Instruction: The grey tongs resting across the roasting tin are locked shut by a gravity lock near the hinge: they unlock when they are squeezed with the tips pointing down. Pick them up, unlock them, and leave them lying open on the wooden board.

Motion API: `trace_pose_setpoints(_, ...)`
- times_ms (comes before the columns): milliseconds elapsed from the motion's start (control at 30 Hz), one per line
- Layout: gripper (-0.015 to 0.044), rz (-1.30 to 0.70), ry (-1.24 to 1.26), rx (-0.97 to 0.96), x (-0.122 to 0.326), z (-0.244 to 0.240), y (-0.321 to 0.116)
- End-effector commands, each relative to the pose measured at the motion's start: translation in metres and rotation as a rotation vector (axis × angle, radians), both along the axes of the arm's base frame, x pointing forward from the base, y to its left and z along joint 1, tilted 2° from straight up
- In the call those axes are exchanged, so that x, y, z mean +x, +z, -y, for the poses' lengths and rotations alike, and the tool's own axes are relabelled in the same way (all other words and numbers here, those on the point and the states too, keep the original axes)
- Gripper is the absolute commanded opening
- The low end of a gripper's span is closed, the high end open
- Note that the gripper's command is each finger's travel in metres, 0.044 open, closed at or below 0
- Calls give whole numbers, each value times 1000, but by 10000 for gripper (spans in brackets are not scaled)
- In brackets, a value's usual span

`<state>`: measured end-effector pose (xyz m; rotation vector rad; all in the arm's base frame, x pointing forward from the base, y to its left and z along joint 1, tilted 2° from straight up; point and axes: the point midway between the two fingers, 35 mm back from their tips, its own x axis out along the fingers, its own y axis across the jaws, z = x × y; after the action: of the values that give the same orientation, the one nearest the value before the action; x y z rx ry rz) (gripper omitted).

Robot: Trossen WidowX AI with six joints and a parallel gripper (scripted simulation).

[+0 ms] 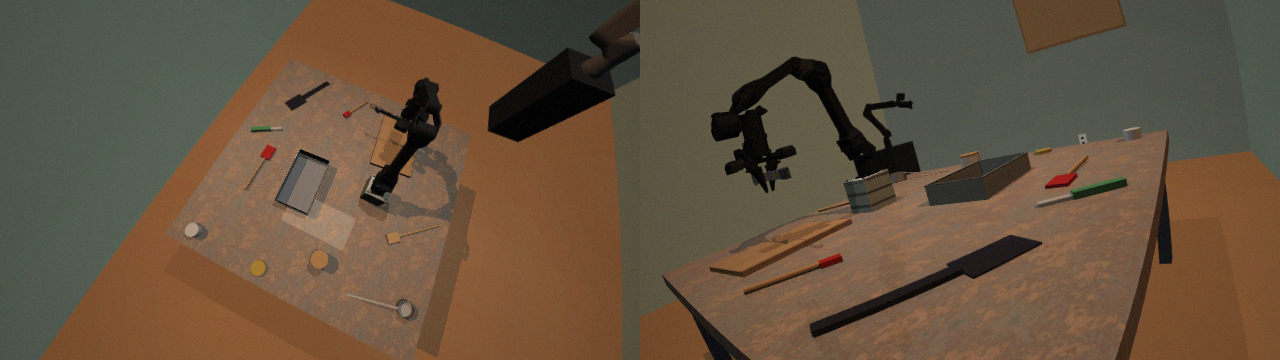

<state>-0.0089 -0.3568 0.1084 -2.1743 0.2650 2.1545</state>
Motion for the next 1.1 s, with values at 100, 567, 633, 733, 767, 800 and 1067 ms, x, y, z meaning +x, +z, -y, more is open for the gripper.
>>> trace_pose_setpoints(100,-150,27,-293,-1,-19,-2,0)
trace_pose_setpoints(567,-150,66,-861,1,-55,-8,0)
trace_pose_setpoints(633,-150,66,-868,1,-55,-8,0)
trace_pose_setpoints(733,-150,66,-868,1,-55,-8,0)
trace_pose_setpoints(767,-150,66,-868,1,-55,-8,0)
trace_pose_setpoints(800,-150,66,-868,1,-55,-8,0)
trace_pose_setpoints(1067,-150,147,-893,-36,-57,-3,-7)
